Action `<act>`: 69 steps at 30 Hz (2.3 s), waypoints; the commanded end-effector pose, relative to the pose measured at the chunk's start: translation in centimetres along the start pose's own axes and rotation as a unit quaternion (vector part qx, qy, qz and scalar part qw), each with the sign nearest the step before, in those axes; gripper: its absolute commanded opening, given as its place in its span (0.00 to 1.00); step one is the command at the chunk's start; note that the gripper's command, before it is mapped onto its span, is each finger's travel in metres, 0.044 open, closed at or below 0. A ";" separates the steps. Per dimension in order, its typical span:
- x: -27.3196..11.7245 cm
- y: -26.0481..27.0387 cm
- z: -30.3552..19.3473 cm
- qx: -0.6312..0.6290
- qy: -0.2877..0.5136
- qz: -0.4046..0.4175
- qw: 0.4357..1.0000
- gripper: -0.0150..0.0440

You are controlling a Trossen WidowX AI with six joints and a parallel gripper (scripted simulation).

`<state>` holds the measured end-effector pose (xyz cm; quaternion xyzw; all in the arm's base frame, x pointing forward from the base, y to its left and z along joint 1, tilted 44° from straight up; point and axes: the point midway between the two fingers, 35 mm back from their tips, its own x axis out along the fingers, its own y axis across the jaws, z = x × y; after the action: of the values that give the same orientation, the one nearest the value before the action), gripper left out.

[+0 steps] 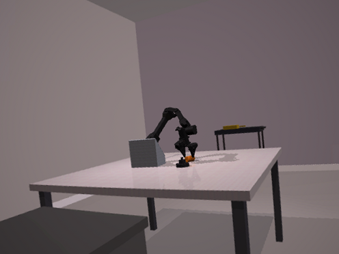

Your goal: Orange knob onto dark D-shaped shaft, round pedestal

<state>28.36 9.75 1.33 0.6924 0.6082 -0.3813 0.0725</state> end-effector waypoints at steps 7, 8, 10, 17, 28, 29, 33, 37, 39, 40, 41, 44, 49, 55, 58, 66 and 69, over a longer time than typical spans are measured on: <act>1.7 -0.2 0.4 0.005 0.002 -0.004 1.000 1.00; 1.9 -0.2 0.4 0.005 0.002 -0.004 1.000 1.00; 2.0 -0.2 0.4 0.005 0.002 -0.004 1.000 1.00; 2.0 -0.2 0.4 0.005 0.002 -0.004 1.000 0.69; 2.0 -0.2 0.4 0.005 0.002 -0.004 1.000 0.65; 2.0 -0.2 0.4 0.005 0.002 -0.004 1.000 0.64; 2.0 -0.2 0.4 0.005 0.002 -0.004 1.000 0.59; 2.0 -0.2 0.4 0.005 0.002 -0.004 1.000 0.56; 2.0 -0.2 0.4 0.005 0.002 -0.004 1.000 0.56; 1.9 -0.2 0.4 0.005 0.000 -0.004 1.000 0.56; 1.9 -0.2 0.4 0.004 -0.005 -0.004 1.000 0.56; 1.7 -0.2 0.1 0.002 -0.033 -0.004 0.999 0.56; 1.4 -0.2 -0.4 0.002 -0.077 -0.004 0.997 0.56; 1.2 -0.2 -1.0 0.001 -0.125 -0.004 0.992 0.56; 1.0 -0.2 -1.3 0.001 -0.150 -0.004 0.989 0.56; 0.8 -0.2 -2.2 0.000 -0.217 -0.004 0.976 0.56; 0.8 -0.2 -2.6 0.000 -0.242 -0.005 0.970 0.56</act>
<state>29.06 11.75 2.47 0.5922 0.5837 -0.5185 0.1994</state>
